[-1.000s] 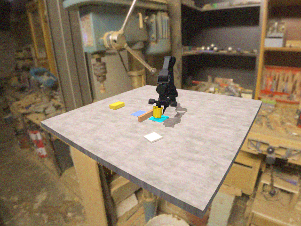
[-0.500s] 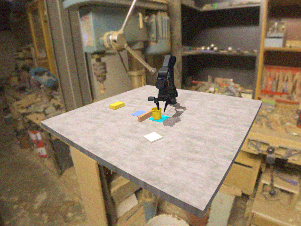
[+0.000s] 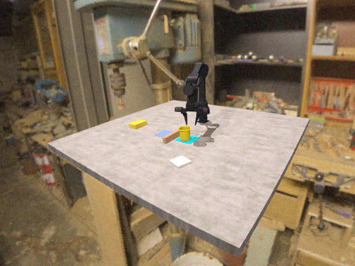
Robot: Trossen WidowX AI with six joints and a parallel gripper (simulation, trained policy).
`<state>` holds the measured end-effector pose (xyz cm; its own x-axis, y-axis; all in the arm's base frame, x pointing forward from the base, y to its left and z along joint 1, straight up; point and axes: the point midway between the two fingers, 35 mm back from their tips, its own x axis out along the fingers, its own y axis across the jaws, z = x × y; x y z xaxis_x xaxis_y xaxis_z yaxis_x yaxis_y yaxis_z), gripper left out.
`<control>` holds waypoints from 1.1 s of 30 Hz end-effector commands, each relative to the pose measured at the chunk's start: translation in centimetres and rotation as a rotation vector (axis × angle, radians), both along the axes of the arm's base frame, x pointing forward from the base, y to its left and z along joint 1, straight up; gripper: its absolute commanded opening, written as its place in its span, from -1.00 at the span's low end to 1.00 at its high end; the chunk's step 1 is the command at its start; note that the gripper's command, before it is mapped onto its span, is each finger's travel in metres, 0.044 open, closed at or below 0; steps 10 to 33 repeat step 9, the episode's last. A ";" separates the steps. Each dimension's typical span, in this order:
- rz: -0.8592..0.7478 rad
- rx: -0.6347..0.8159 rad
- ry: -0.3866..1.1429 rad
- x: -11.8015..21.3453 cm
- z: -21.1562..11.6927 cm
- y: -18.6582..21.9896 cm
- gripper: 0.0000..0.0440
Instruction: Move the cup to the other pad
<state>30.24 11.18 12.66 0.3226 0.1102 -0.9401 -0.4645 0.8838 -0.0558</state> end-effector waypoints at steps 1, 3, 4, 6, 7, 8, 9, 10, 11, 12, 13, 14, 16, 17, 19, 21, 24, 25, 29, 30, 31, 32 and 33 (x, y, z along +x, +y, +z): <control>-0.011 0.018 -0.025 0.1 1.2 0.0 0.16; -0.017 0.026 -0.037 0.1 1.9 -0.2 0.38; -0.021 0.030 -0.044 0.1 2.2 -0.3 0.49; -0.029 0.038 -0.057 0.2 3.0 -0.4 0.71; -0.033 0.041 -0.063 0.3 3.3 -0.5 0.83; -0.037 0.045 -0.070 0.4 3.7 -0.6 0.94; -0.041 0.048 -0.076 0.4 4.0 -0.7 1.00; -0.041 0.048 -0.076 0.4 4.0 -0.7 1.00; -0.041 0.048 -0.076 0.4 4.0 -0.7 1.00; -0.041 0.048 -0.076 0.4 4.0 -0.7 1.00; -0.041 0.048 -0.076 0.4 4.0 -0.7 1.00; -0.041 0.048 -0.076 0.4 4.0 -0.7 1.00; -0.041 0.048 -0.076 0.4 4.0 -0.7 1.00; -0.041 0.048 -0.076 0.4 4.0 -0.7 1.00; -0.041 0.048 -0.076 0.4 4.0 -0.7 1.00; -0.041 0.048 -0.076 0.4 4.0 -0.7 1.00; -0.041 0.048 -0.076 0.4 4.0 -0.7 1.00; -0.041 0.048 -0.076 0.4 4.0 -0.7 1.00; -0.041 0.048 -0.076 0.4 4.0 -0.7 1.00; -0.041 0.048 -0.076 0.4 4.0 -0.7 1.00; -0.041 0.048 -0.076 0.4 4.0 -0.7 1.00; -0.041 0.048 -0.076 0.4 4.0 -0.7 1.00; -0.041 0.048 -0.076 0.4 4.0 -0.7 1.00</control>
